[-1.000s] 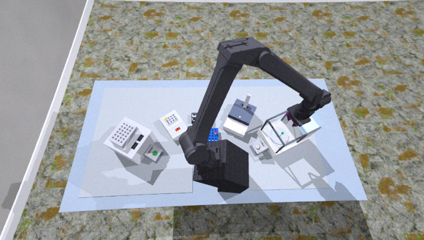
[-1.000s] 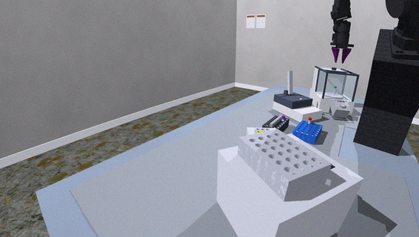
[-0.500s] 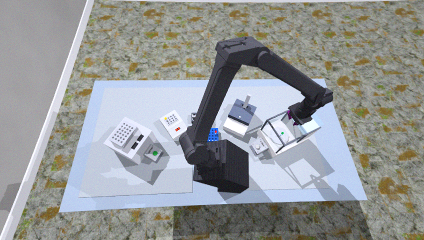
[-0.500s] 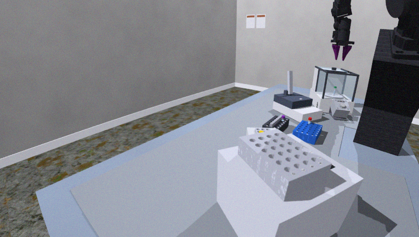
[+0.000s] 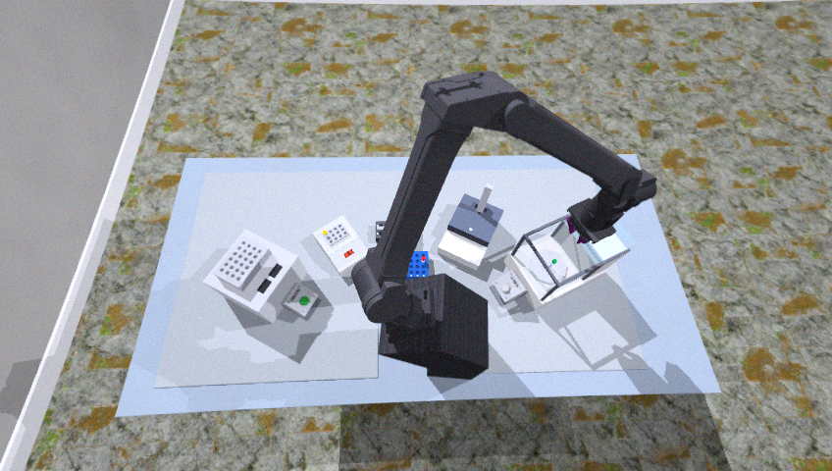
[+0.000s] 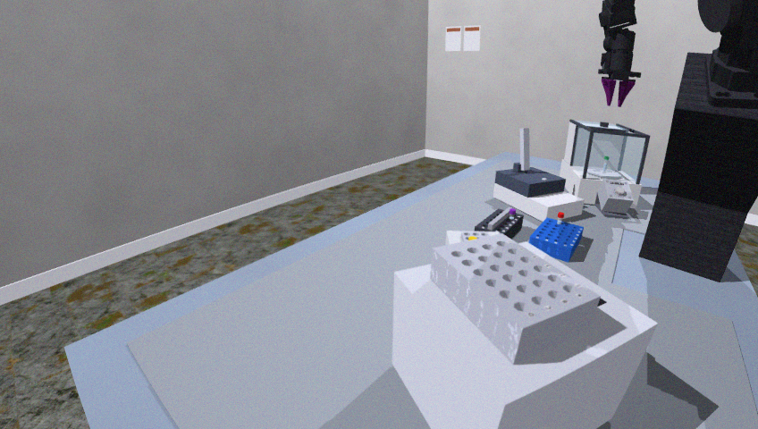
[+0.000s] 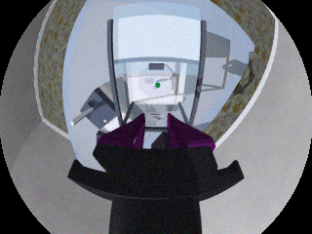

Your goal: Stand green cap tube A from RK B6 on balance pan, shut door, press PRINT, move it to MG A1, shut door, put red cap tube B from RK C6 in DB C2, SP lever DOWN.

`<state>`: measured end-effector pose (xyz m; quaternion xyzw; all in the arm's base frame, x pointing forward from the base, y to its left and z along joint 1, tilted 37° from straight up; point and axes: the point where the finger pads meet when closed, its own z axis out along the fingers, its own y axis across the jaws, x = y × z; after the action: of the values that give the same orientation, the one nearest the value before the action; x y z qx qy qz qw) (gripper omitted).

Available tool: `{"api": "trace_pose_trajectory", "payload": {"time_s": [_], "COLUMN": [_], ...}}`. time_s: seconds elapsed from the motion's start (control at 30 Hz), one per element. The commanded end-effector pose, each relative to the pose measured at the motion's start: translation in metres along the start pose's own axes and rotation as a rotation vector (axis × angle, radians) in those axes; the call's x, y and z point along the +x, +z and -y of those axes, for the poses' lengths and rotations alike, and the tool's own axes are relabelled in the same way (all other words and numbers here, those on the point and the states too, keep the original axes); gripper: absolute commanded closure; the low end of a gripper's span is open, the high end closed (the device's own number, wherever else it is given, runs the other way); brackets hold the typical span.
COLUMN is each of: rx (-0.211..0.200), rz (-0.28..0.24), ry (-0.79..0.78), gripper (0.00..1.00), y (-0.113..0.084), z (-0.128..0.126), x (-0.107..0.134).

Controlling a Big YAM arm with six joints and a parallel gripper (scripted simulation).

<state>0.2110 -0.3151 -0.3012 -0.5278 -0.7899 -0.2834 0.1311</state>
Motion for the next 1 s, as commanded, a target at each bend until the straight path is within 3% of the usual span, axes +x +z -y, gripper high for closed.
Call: {"api": "trace_pose_trajectory", "payload": {"time_s": [0.0,0.2,0.33,0.37,0.97], "rx": [0.0,0.001,-0.005,0.002,0.005], "rz": [0.016,0.017,-0.004,0.017,0.008], "ry": [-0.104,-0.24,-0.364,-0.408,-0.929], "gripper": [0.7,0.7,0.7,0.7,0.7], "y": [-0.004,-0.003,0.003,-0.003,-0.001], "z": [0.001,-0.001,0.001,-0.002,-0.005], "x": [-0.022,-0.029,-0.018,-0.037,-0.051]}}
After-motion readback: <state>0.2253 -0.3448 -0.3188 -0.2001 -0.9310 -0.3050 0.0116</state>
